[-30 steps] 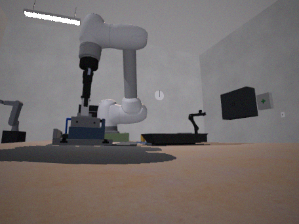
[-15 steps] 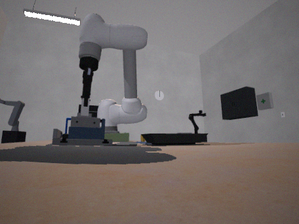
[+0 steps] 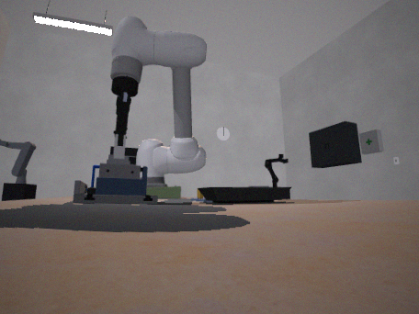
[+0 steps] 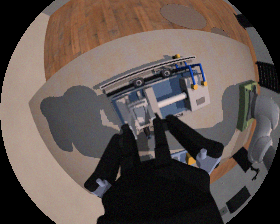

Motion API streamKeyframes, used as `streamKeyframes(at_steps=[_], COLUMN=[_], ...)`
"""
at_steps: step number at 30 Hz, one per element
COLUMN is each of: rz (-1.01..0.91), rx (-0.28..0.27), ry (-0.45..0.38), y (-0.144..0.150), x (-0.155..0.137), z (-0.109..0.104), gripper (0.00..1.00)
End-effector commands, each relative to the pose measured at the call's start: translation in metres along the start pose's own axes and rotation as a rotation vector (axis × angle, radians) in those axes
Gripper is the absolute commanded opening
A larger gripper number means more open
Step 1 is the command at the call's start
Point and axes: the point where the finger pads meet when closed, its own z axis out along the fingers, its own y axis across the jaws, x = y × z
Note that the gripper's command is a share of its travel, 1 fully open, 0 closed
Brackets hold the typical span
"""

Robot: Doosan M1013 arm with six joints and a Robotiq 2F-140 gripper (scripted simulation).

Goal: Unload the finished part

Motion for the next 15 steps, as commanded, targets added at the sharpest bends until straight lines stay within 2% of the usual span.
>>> streamKeyframes(at_steps=[1, 15], rz=[0.000, 0.000], rx=[0.000, 0.000], ry=[0.000, 0.000], y=[0.000, 0.000], x=[0.000, 0.000], z=[-0.005, -0.027], gripper=[0.00, 0.00])
